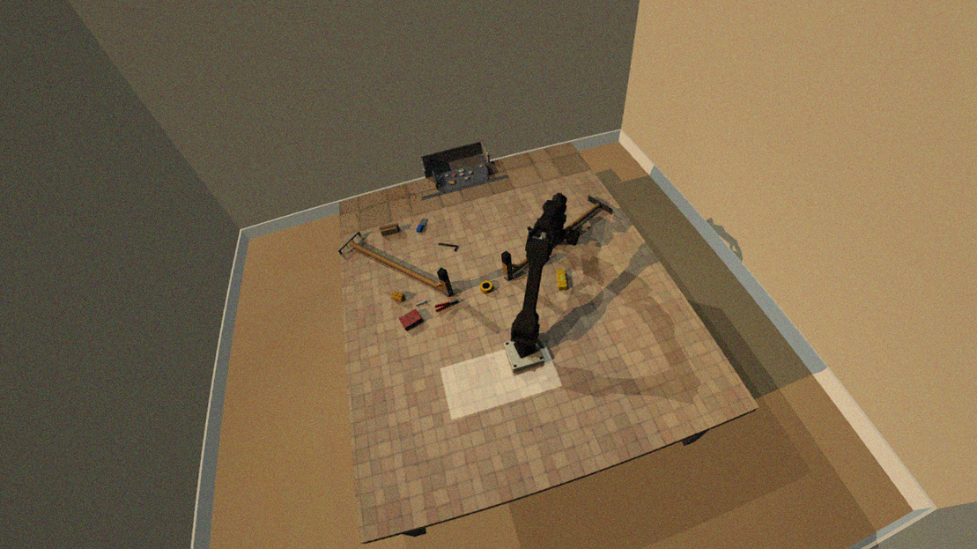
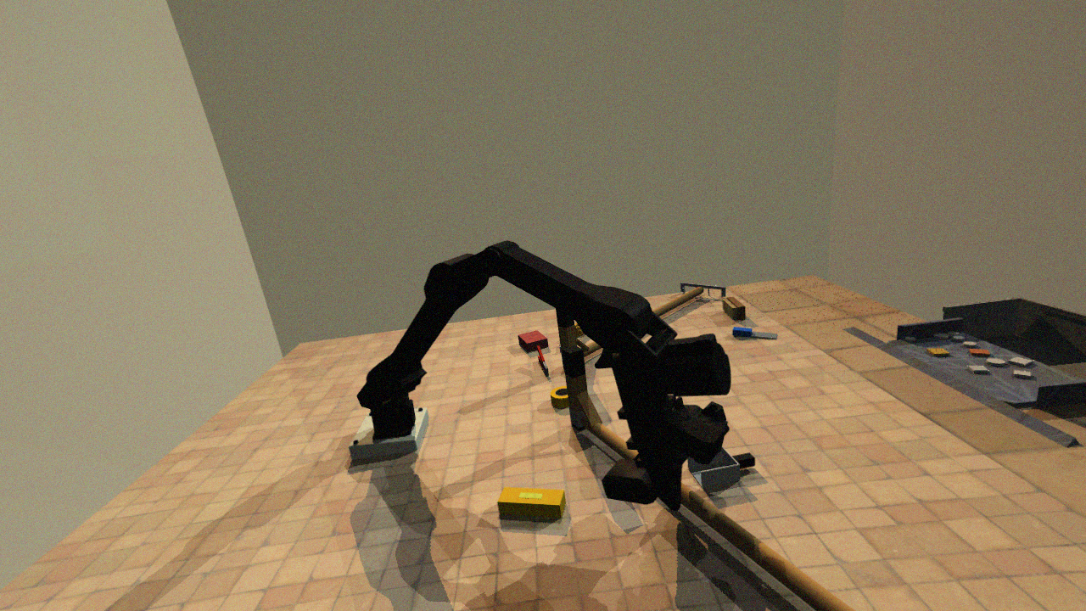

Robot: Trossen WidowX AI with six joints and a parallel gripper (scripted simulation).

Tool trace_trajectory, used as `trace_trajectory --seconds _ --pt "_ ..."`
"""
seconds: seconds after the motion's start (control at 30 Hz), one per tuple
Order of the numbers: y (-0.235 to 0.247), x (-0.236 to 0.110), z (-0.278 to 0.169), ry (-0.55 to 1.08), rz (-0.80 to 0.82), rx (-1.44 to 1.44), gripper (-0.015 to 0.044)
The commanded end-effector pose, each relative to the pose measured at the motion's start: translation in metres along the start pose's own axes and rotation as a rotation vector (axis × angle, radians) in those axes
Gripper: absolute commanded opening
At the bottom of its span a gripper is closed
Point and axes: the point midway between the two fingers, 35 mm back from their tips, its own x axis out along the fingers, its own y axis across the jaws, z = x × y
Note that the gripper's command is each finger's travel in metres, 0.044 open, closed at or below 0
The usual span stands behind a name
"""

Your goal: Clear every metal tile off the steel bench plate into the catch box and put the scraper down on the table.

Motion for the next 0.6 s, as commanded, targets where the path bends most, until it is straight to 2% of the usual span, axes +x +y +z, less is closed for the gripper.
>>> trace_trajectory --seconds 0.0,0.57 --pt "0.005 -0.001 0.005 -0.010 0.000 0.002 0.0000" --pt "0.020 0.001 0.012 -0.010 0.001 0.002 0.0000"
